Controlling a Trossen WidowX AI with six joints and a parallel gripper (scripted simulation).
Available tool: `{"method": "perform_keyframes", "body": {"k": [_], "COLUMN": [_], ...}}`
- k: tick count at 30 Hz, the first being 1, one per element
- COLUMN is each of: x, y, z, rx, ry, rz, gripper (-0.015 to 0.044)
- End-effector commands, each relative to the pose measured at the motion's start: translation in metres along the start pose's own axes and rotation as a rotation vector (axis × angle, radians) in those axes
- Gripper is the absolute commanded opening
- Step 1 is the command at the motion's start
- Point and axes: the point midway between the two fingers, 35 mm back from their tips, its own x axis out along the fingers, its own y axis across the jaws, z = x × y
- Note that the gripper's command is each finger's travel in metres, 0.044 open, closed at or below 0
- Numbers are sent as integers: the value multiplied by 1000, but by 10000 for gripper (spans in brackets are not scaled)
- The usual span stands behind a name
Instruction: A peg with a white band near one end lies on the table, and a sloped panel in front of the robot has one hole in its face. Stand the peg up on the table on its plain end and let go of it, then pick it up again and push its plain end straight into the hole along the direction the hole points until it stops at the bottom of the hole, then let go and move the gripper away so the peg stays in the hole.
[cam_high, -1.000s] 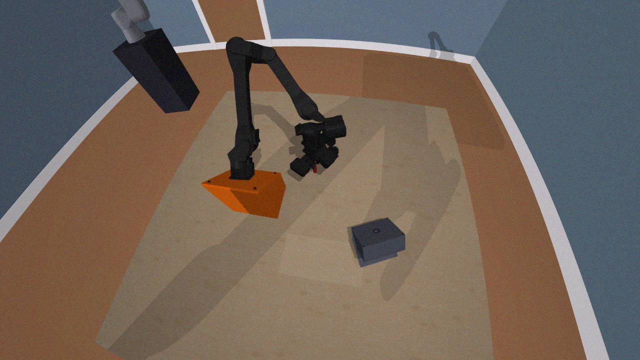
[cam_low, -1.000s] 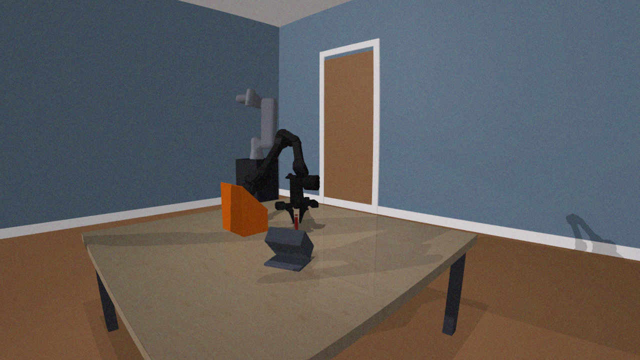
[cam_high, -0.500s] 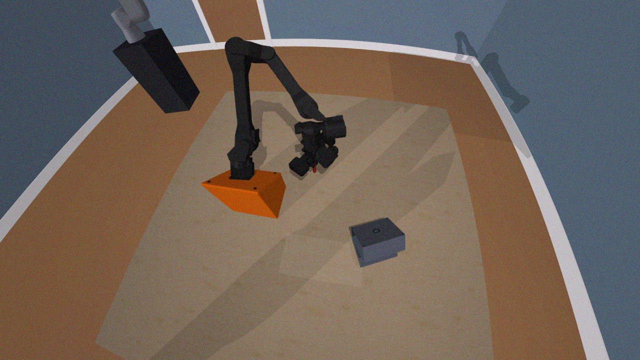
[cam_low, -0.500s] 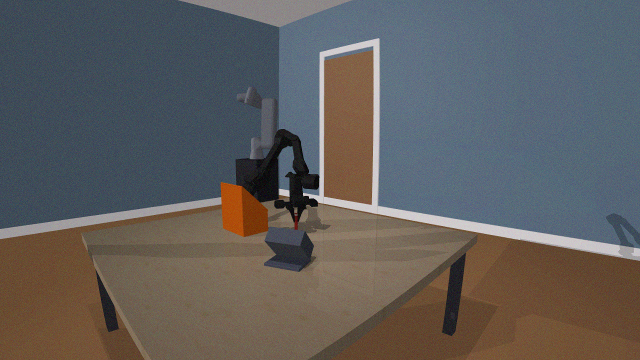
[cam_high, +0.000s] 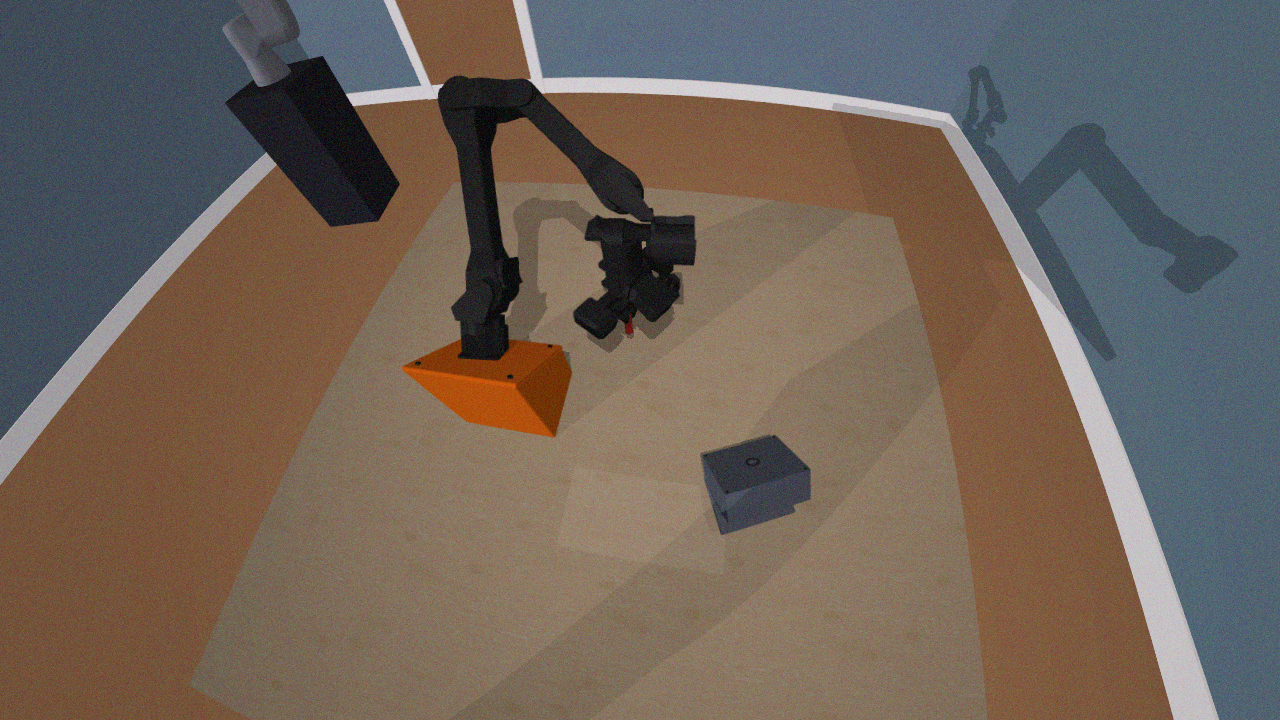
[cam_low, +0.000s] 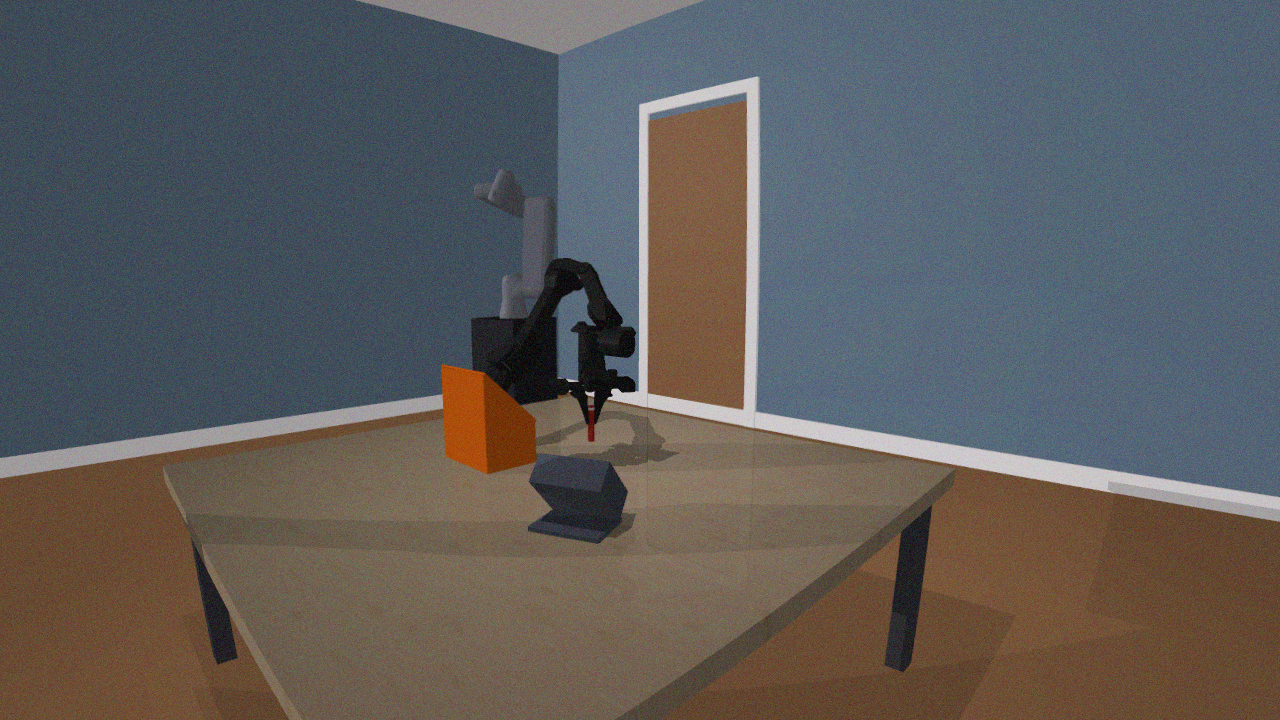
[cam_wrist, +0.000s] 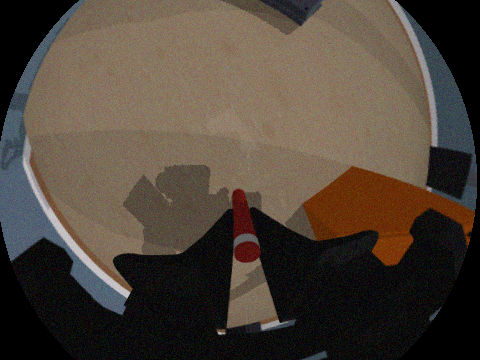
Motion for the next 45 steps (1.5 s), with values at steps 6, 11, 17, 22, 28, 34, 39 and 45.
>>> {"method": "perform_keyframes", "body": {"k": [6, 11, 17, 22, 28, 34, 39, 45], "x": [-23, -24, -26, -27, -29, -31, -33, -36], "y": [-2, -2, -2, -2, -2, -2, -2, -3], "z": [1, 8, 21, 31, 45, 58, 69, 83], "rx": [-6, -14, -27, -38, -50, -62, -71, -81], "ry": [-1, -20, -55, -84, -119, -154, -184, -219], "rz": [9, -8, -38, -63, -93, -124, -149, -179], "gripper": [0, 0, 0, 0, 0, 0, 0, 0]}}
